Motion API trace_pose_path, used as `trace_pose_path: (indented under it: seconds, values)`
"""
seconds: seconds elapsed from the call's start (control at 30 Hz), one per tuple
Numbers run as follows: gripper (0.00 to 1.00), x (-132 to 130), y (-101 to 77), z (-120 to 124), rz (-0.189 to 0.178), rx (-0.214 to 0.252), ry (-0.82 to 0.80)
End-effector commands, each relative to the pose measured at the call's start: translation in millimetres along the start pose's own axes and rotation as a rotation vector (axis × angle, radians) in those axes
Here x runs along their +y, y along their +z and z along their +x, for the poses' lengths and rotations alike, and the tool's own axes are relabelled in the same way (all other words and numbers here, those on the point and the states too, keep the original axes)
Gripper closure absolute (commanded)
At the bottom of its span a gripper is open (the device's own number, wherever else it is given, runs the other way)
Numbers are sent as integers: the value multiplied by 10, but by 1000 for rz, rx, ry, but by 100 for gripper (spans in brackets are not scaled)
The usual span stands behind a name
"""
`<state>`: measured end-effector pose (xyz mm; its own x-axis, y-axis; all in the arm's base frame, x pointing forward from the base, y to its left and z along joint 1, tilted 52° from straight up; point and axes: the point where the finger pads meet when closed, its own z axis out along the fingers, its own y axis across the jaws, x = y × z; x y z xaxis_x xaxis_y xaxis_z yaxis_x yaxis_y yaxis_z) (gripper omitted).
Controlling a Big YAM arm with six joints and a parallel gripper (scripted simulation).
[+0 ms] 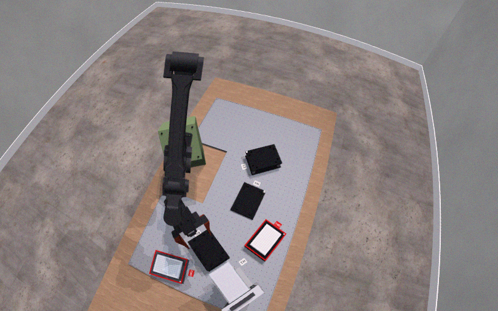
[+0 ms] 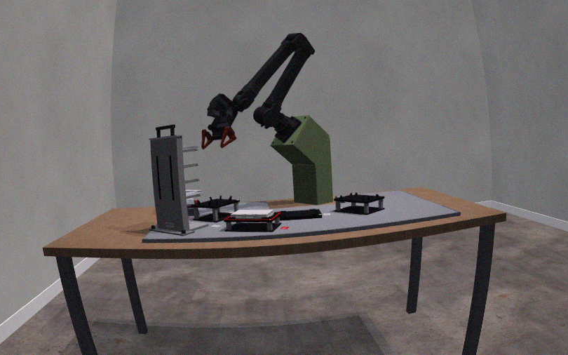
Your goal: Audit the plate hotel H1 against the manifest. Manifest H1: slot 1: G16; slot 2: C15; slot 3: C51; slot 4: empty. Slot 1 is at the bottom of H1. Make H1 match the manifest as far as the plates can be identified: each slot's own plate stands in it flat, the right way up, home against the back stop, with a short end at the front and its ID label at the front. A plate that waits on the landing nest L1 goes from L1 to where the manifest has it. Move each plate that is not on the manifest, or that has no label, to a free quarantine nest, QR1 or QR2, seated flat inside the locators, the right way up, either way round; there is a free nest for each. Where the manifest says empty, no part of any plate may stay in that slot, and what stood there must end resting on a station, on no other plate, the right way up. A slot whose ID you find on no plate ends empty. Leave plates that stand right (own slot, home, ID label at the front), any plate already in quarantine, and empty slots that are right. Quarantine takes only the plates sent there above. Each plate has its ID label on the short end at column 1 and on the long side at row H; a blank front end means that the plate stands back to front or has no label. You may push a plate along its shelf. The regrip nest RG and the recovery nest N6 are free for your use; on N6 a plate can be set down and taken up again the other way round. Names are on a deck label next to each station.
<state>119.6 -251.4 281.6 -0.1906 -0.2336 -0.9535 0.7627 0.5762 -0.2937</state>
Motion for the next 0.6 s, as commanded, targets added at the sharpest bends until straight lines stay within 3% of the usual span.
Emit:
trace_pose_path:
  seconds: [0.0,0.57]
  values:
    - [0,-56,64,-414,-6,-67,-53]
    - [0,-54,208,-556,-5,-69,-48]
